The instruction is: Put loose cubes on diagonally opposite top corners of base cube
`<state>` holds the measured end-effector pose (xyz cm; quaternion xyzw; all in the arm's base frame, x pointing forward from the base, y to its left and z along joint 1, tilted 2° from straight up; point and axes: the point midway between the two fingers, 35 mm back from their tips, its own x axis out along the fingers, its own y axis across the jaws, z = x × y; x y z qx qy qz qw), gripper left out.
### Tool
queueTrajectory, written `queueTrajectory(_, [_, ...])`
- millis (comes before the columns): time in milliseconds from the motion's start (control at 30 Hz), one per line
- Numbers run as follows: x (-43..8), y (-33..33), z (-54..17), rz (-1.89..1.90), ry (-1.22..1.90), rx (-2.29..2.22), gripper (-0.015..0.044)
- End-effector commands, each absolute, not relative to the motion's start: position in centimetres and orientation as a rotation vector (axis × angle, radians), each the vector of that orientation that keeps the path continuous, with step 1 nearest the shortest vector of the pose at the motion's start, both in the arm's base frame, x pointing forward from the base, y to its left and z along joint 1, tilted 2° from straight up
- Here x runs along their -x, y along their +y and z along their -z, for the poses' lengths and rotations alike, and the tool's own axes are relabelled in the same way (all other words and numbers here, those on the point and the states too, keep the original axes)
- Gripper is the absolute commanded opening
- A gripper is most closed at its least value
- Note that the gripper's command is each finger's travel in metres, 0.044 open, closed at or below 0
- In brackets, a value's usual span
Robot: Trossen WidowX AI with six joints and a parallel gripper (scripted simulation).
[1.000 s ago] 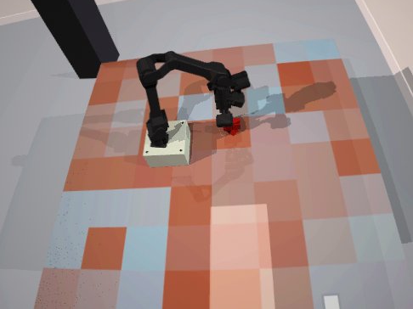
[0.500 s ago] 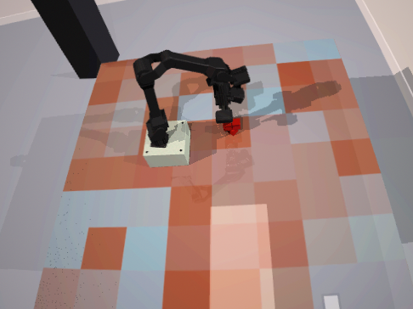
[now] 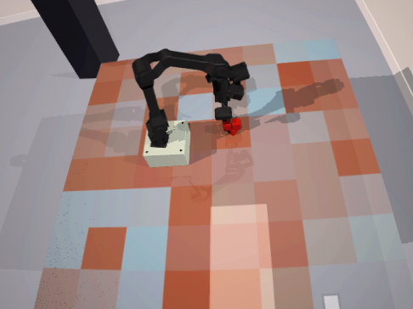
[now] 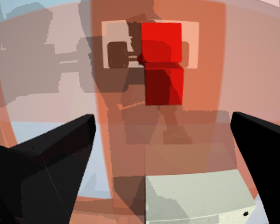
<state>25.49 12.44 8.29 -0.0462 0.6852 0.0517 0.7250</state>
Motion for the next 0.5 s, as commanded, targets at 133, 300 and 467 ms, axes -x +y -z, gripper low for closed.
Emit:
queueTrajectory(133, [-22.4,21.1,-8.4,-0.129,1.515,0.105,0.0400])
queueTrajectory(300, [-21.1,23.1,-8.4,-0.130,1.515,0.103,0.0400])
queueTrajectory(467, [-21.1,23.1,-8.4,-0.130,1.515,0.103,0.0400])
